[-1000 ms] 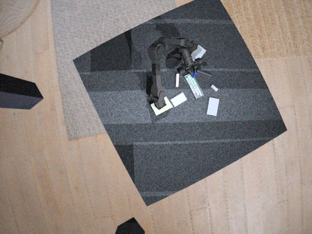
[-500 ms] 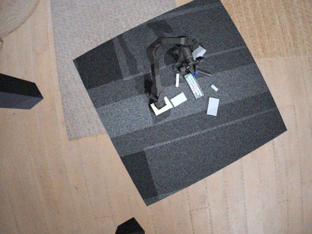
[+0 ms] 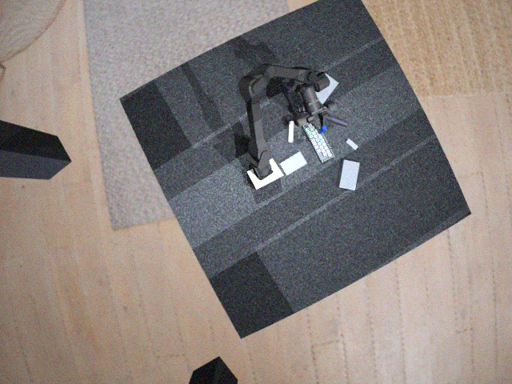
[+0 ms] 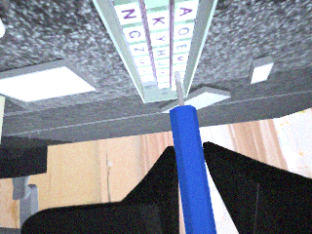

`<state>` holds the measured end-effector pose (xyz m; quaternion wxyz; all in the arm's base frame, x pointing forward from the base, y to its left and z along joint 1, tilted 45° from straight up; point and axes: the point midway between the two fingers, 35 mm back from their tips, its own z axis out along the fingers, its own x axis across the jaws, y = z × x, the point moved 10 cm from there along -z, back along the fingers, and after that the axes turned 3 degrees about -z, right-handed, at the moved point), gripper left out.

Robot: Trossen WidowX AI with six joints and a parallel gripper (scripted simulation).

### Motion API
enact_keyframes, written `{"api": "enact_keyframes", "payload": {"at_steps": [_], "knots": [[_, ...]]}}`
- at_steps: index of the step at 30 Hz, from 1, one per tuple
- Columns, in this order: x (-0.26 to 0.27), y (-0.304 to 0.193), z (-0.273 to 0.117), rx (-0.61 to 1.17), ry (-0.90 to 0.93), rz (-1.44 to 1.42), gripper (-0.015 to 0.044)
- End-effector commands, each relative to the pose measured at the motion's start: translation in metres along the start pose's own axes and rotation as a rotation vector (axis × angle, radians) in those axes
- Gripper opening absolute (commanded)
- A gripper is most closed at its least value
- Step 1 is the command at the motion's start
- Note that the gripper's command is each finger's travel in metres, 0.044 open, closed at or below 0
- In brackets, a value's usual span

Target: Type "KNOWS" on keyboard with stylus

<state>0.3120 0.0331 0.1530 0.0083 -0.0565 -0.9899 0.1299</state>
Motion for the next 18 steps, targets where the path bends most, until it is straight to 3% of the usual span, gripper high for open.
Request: {"api": "enact_keyframes", "payload": {"at_steps": [1, 18], "knots": [[0.006, -0.008, 0.01, 0.004, -0.004, -0.003, 0.0], [0.027, -0.016, 0.049, 0.007, -0.004, -0.007, 0.0]]}}
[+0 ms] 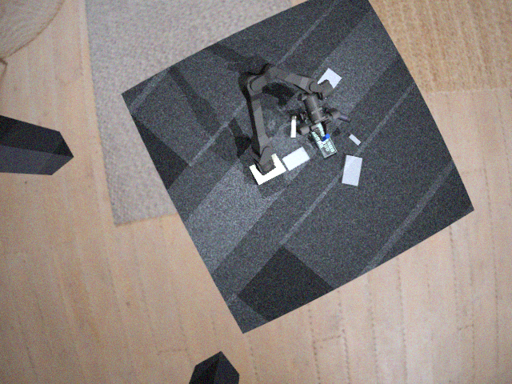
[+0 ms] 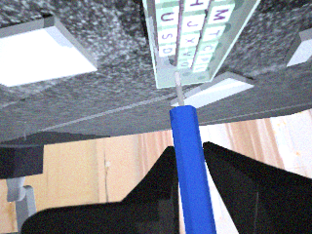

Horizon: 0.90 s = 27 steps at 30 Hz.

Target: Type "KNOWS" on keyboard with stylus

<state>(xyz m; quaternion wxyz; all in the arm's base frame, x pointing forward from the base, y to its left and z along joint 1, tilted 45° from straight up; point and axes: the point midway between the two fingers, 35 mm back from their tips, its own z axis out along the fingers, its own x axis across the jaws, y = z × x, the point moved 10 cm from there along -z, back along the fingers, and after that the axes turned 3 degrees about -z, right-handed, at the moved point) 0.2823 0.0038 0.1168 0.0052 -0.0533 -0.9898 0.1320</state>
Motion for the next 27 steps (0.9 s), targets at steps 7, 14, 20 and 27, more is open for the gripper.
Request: {"api": "enact_keyframes", "payload": {"at_steps": [7, 14, 20, 27], "knots": [[0.0011, 0.0122, 0.0085, 0.003, 0.003, -0.001, 0.0], [0.0012, 0.0129, 0.0097, 0.003, 0.003, -0.001, 0.0081], [0.0011, 0.0132, 0.0092, 0.003, 0.003, -0.001, 0.0081], [0.0009, 0.0161, 0.0103, 0.003, 0.003, -0.001, 0.0081]]}}
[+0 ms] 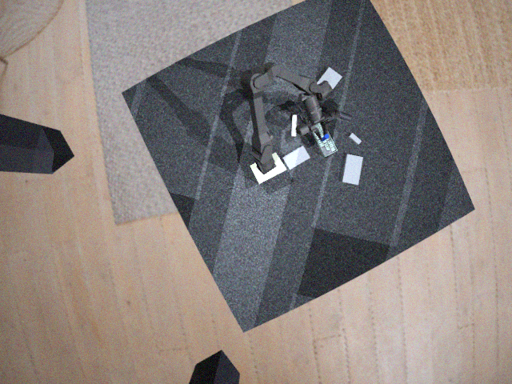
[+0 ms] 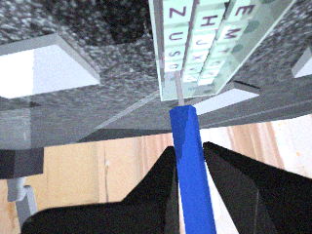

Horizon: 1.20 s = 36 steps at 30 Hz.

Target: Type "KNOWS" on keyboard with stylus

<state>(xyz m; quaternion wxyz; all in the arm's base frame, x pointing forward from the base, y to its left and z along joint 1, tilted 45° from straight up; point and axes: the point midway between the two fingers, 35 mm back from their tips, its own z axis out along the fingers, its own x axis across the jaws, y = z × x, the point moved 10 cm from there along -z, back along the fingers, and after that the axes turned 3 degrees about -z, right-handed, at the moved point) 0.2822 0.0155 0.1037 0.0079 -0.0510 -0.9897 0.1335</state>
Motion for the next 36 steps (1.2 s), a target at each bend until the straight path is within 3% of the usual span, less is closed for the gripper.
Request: {"api": "enact_keyframes", "payload": {"at_steps": [1, 36], "knots": [[-0.001, 0.002, 0.001, 0.0, -0.001, 0.004, 0.0081], [-0.001, 0.016, 0.009, -0.001, -0.001, 0.004, 0.0081]]}}
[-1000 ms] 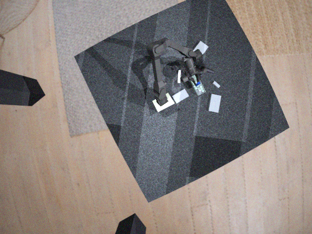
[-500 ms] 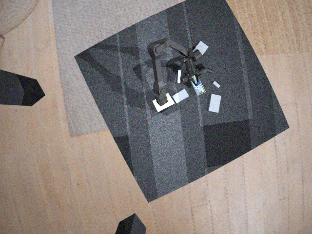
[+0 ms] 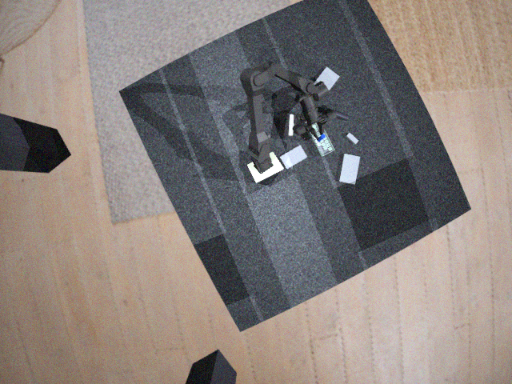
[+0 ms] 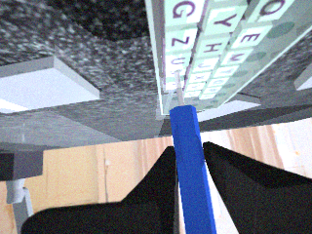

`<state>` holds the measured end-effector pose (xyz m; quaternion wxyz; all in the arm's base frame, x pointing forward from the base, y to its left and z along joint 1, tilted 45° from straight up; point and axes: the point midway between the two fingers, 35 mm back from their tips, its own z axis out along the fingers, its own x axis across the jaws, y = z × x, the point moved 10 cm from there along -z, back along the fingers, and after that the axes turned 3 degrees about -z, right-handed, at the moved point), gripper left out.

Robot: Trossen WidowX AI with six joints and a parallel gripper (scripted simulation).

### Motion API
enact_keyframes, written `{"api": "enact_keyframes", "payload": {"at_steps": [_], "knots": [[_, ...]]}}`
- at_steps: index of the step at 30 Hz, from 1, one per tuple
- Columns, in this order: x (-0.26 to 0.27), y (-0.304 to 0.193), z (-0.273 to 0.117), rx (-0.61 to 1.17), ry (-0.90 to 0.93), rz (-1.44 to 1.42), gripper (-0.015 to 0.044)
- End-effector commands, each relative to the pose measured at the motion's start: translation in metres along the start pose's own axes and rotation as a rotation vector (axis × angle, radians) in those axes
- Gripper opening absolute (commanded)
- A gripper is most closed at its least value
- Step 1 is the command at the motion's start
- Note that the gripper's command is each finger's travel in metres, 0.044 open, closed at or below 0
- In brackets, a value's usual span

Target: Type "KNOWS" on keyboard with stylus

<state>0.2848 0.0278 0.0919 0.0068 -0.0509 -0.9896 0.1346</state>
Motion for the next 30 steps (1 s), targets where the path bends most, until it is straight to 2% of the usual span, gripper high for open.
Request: {"api": "enact_keyframes", "payload": {"at_steps": [1, 9, 17, 30], "knots": [[0.0, 0.0, 0.0, -0.003, 0.001, 0.004, 0.0081], [0.0, -0.003, -0.001, -0.003, 0.001, 0.004, 0.0081], [0.002, -0.033, -0.018, -0.002, 0.001, 0.004, 0.0081], [0.002, -0.032, -0.016, -0.004, 0.005, 0.01, 0.0081]]}}
